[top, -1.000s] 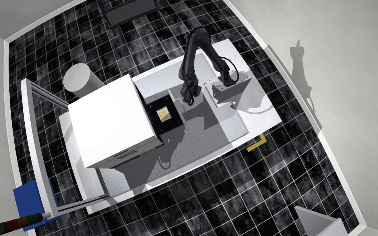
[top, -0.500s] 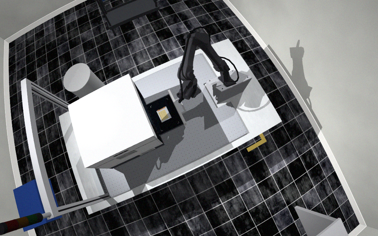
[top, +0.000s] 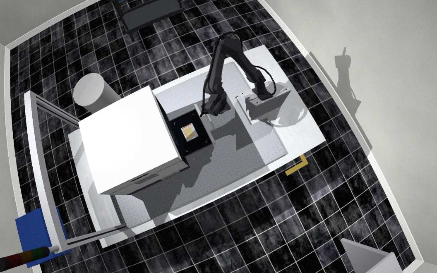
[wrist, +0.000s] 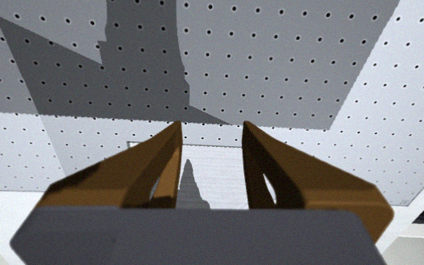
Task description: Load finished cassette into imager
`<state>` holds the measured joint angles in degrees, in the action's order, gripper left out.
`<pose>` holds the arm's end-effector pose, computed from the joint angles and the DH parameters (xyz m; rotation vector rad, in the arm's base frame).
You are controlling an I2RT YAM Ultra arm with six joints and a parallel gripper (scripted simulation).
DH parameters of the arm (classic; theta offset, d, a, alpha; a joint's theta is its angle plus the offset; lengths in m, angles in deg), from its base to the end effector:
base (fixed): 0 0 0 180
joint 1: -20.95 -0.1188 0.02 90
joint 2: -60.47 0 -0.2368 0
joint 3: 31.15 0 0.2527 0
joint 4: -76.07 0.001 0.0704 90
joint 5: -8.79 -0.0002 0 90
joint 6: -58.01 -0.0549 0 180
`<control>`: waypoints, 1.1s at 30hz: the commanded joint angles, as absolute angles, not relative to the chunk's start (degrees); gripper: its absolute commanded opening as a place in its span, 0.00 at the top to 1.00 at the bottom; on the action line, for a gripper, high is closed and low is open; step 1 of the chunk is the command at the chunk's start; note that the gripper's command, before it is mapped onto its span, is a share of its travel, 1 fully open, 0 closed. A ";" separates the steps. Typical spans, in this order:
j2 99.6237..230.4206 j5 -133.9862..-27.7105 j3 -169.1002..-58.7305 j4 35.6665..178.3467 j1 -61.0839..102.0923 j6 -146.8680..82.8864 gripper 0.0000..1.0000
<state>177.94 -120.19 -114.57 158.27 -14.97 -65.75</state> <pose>0.2532 0.1420 0.0861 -0.2905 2.8611 -1.2143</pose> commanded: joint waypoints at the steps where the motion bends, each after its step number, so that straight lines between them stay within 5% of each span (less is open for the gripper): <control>1: 179.95 -122.97 -113.52 154.56 -13.47 -58.13 0.65; 33: 179.88 -130.58 -104.72 126.95 -6.75 11.27 0.65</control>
